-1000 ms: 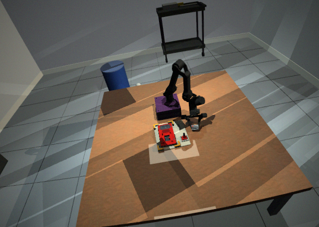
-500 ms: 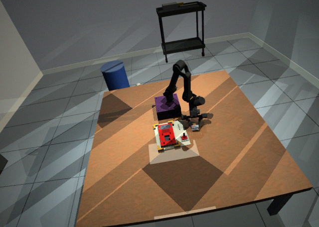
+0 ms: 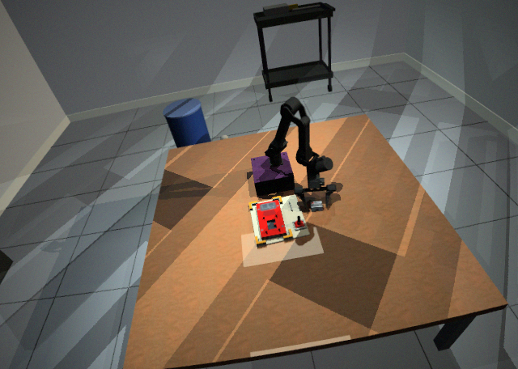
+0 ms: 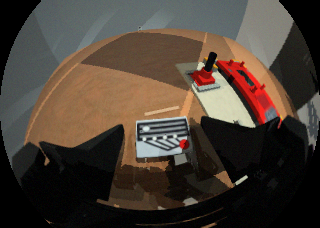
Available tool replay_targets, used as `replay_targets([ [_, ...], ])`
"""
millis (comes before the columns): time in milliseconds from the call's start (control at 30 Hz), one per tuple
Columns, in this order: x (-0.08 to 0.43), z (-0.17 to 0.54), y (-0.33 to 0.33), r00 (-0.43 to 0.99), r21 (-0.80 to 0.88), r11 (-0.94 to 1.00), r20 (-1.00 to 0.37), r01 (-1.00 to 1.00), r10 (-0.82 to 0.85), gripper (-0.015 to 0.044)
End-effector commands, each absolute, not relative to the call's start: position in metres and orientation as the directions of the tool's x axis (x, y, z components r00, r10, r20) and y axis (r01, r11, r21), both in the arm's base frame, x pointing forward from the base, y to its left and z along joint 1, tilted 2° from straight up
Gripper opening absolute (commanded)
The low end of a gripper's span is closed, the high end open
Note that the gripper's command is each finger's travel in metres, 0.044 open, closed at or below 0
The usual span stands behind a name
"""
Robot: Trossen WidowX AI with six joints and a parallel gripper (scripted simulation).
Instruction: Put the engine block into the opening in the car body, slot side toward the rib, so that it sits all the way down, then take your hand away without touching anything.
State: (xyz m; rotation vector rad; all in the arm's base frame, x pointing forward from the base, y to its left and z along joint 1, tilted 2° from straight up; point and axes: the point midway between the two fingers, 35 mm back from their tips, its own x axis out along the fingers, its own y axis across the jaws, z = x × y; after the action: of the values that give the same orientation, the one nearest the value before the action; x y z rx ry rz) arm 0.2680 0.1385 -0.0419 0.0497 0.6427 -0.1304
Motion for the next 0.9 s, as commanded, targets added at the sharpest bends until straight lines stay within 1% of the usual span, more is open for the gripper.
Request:
replay_targets([
  [0, 0.262, -0.034, 0.140, 0.792, 0.010, 0.991, -0.602, 0.134, -0.101, 0.0440],
  [300, 0.237, -0.012, 0.144, 0.790, 0.009, 0.991, -0.605, 0.133, -0.100, 0.0440],
  [867, 0.239, -0.014, 0.145, 0.789, 0.009, 0.992, -0.607, 0.128, -0.096, 0.0440],
])
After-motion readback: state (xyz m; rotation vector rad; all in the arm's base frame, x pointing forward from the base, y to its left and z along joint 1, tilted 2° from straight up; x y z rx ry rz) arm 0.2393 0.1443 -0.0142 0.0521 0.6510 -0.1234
